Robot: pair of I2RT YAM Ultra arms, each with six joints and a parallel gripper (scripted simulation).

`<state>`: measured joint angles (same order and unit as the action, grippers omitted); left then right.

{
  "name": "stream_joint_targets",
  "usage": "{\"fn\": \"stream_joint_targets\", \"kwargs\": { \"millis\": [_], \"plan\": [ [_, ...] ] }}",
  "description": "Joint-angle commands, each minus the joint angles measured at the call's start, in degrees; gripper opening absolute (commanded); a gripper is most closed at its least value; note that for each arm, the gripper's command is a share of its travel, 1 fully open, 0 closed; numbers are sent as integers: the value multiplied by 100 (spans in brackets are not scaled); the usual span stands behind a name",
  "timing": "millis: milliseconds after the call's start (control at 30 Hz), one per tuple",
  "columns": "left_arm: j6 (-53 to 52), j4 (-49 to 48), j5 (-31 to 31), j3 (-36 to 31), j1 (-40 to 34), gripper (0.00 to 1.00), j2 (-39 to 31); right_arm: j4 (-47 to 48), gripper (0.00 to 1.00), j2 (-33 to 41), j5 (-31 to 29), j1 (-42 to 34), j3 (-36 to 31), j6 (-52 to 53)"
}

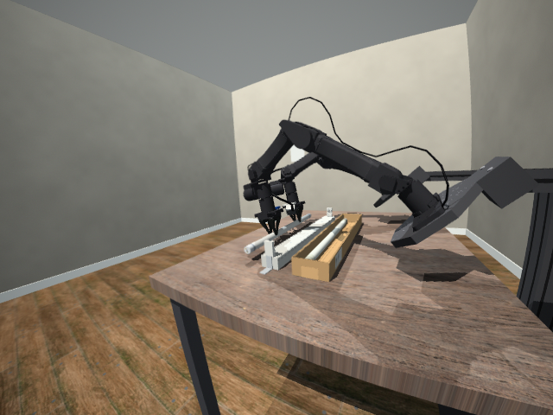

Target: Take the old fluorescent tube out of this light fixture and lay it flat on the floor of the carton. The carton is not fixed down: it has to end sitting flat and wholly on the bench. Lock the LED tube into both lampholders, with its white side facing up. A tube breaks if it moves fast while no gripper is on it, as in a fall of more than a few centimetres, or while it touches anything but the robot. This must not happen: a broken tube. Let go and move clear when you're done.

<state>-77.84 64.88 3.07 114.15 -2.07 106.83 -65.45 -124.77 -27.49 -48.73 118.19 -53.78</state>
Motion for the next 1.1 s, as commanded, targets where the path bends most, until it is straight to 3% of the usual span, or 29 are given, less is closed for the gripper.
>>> {"fn": "stream_joint_targets", "kwargs": {
  "millis": [0,267,367,833,1067],
  "plan": [
    [11,28,-51,-13,-88,11,-240,95,11,242,60,-194,-51,9],
    [1,28,-44,154,-83,11,-264,-37,11,274,27,-191,163,-12],
    [14,-83,0,-67,-48,11,-245,138,11,254,-31,-198,-236,-41],
    [19,-319,2,-336,-92,11,-432,322,11,389,-38,-226,-345,-77],
    [33,-776,125,-769,-110,11,-621,755,11,540,-289,-258,-759,-113]
  ]
}}
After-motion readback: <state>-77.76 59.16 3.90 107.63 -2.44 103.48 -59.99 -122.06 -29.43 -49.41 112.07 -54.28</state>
